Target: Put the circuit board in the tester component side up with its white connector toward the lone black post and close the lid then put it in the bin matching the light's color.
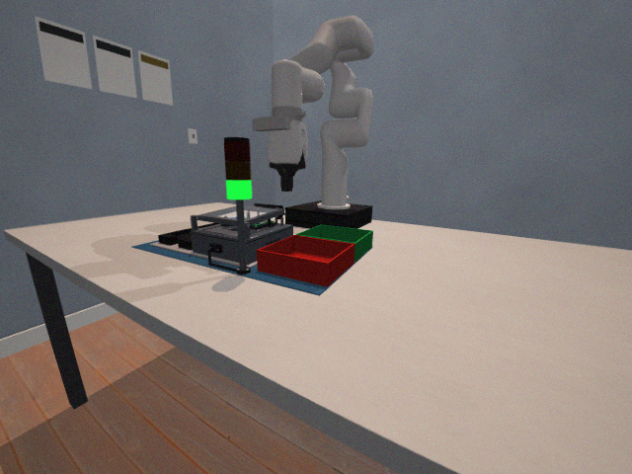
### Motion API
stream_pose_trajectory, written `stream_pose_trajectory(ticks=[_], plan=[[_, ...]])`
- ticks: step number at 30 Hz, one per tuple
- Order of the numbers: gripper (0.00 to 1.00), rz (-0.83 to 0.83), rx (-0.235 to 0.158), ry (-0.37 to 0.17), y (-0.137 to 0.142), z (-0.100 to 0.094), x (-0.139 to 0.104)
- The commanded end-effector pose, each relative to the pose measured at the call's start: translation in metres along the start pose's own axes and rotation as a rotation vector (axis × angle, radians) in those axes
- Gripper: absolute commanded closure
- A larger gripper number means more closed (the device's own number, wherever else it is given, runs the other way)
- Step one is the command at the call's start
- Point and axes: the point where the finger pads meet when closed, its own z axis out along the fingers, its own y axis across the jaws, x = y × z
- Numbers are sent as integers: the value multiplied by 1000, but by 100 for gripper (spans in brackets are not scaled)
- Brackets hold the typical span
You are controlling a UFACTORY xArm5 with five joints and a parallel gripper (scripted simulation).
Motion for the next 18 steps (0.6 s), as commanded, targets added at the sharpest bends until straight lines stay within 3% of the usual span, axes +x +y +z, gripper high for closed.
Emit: stream_pose_trajectory(ticks=[1,18], plan=[[100,0,0,3,0,-2,1],[100,-84,0,3,0,-2,1]])
